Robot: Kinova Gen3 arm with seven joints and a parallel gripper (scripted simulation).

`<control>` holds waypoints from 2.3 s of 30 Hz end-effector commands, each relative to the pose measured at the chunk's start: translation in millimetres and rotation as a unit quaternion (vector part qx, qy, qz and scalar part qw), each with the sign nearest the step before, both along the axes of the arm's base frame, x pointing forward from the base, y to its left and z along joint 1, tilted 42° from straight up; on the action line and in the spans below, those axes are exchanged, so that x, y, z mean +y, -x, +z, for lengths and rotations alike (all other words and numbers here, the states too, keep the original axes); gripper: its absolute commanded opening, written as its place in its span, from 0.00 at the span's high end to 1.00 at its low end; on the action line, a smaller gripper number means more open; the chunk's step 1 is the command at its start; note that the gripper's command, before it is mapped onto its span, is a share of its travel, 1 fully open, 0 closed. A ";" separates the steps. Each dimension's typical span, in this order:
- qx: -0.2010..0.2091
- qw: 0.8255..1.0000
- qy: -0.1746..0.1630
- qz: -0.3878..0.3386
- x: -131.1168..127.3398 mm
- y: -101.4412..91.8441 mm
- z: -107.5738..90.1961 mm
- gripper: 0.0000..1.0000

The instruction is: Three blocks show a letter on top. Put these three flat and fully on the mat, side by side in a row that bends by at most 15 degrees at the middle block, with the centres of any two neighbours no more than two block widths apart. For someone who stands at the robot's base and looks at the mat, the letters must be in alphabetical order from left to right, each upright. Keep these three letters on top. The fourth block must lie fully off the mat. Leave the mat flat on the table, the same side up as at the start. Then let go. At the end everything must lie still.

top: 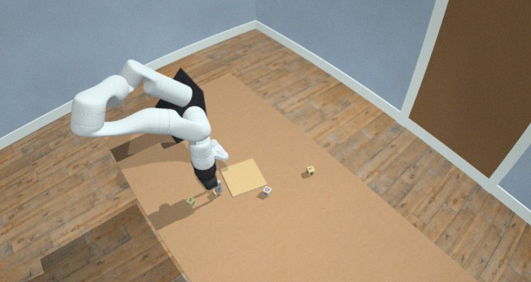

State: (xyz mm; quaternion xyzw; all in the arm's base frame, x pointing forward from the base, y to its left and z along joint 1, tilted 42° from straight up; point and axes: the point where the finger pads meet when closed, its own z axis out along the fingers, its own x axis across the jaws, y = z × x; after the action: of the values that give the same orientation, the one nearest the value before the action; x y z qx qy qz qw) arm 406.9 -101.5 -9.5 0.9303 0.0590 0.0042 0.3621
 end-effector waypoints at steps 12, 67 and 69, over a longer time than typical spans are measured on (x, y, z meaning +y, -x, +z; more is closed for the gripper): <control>-0.006 1.000 -0.004 0.006 39.8 -3.0 41.6 0.21; 0.069 0.993 0.009 0.096 54.8 -18.5 30.1 0.00; 0.083 0.990 0.010 0.115 59.7 -22.1 27.6 0.00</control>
State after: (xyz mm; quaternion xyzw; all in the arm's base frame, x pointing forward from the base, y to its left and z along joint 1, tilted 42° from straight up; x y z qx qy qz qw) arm 423.5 -49.9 21.8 0.9165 0.1678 -0.0247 0.3622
